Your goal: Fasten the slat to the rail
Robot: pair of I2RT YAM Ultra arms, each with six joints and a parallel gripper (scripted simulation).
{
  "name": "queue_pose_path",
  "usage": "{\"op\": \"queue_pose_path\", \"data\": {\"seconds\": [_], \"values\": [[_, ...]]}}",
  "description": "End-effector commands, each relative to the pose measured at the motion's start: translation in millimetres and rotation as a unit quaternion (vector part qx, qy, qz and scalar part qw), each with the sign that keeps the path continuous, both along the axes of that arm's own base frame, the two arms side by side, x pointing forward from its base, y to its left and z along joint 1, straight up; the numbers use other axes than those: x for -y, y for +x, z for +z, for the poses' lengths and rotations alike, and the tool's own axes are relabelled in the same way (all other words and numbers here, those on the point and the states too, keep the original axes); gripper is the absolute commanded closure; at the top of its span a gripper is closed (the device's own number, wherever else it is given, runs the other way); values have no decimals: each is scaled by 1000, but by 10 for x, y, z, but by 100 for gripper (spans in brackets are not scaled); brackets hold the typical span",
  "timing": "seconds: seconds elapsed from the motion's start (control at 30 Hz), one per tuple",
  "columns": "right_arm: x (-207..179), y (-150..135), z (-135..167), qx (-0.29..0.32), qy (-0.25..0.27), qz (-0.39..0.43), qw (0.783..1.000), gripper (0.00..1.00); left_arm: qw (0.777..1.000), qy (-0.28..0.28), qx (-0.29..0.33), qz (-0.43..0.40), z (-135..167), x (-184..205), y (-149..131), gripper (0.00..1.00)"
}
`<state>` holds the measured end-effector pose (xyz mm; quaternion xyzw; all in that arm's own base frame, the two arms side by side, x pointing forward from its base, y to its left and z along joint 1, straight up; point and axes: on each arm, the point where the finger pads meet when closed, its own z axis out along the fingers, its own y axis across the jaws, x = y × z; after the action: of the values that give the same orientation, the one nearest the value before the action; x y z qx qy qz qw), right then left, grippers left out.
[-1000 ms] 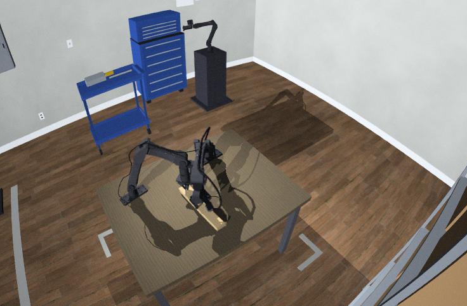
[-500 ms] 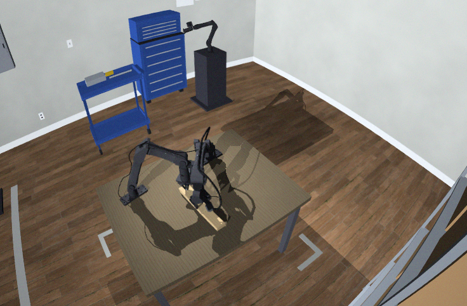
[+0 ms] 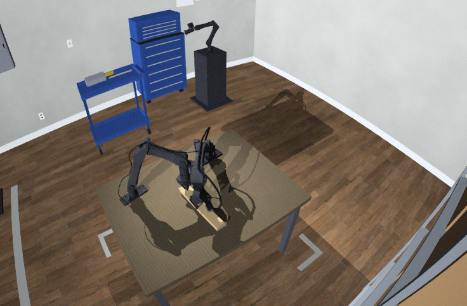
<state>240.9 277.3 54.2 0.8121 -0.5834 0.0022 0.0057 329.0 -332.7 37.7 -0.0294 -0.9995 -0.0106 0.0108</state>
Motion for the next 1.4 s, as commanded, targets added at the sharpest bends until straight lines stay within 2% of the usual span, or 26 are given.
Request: {"op": "queue_pose_path", "data": {"seconds": [0.0,0.27,0.47,0.67,0.73,0.97,1.23,1.3,1.37], "values": [[-15,13,37,5,6,-97,995,88,1000,-5,5,0,55,14,14,28],[-15,13,37,6,6,-215,977,88,1000,-5,5,0,55,14,14,28],[-15,13,37,6,6,-330,944,88,1000,-5,5,0,55,14,14,28],[-15,13,37,6,7,-440,898,88,1000,-5,5,0,55,14,14,28],[-15,13,37,6,7,-440,898,88,1000,-5,5,0,55,14,14,28],[-14,13,37,6,7,-561,828,88,1000,-5,5,0,55,14,14,28],[-14,13,37,6,7,-685,729,88,1000,-5,5,0,55,14,14,28],[-14,13,37,6,7,-685,729,88,1000,-5,5,0,55,14,14,28],[-14,13,37,6,7,-713,701,88,1000,-5,5,0,55,14,14,28]]}}
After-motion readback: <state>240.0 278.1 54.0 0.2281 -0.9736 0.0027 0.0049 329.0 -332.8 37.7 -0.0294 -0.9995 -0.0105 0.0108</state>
